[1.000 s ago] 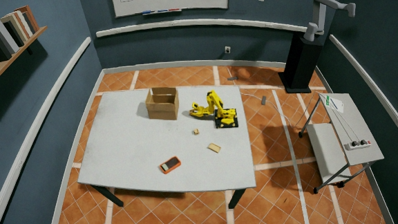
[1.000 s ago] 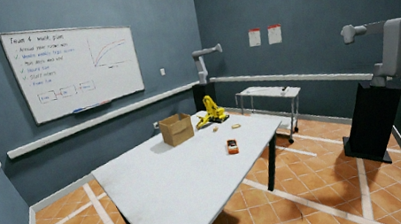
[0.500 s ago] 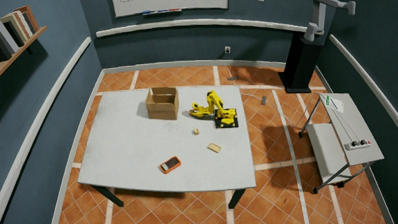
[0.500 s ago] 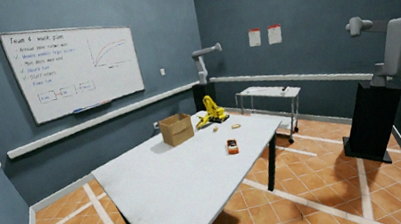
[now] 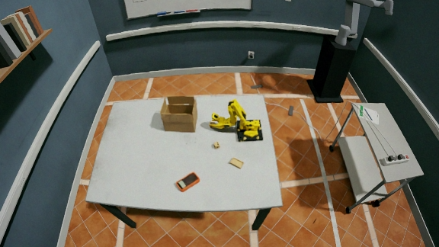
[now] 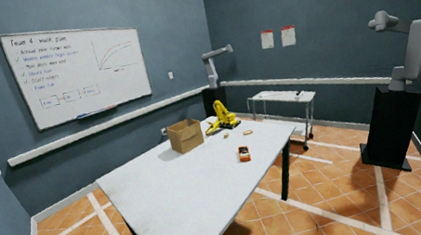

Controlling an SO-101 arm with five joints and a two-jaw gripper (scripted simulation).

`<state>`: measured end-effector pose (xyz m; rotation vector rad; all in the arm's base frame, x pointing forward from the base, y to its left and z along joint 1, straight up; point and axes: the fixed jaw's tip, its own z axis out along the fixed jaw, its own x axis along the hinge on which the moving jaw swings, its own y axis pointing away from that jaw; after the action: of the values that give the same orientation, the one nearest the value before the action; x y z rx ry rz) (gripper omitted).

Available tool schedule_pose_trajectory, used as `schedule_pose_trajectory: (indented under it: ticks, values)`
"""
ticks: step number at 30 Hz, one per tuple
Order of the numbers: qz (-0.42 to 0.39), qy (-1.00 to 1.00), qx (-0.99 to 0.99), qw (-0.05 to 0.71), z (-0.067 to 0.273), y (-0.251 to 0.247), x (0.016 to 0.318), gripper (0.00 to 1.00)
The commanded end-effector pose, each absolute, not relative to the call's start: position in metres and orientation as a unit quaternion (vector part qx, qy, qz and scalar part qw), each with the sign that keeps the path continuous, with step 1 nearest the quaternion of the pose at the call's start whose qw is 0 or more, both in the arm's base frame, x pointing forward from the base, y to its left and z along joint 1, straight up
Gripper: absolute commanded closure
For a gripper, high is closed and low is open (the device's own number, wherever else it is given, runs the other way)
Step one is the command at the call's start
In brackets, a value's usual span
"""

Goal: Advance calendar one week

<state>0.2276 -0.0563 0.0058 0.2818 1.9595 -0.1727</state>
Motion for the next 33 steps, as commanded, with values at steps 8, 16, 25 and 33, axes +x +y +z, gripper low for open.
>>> schedule_pose_trajectory:
  ticks: [8, 16, 25, 33]
  values:
    - [-0.078, 0.824, 0.119, 0.548, 0.006, -0.059, 0.228, 0.67]
    - [-0.078, 0.824, 0.119, 0.548, 0.006, -0.059, 0.228, 0.64]
    - [-0.049, 0.817, 0.161, 0.551, 0.008, -0.057, 0.225, 0.64]
    - [0.063, 0.772, 0.315, 0.549, 0.015, -0.053, 0.214, 0.64]
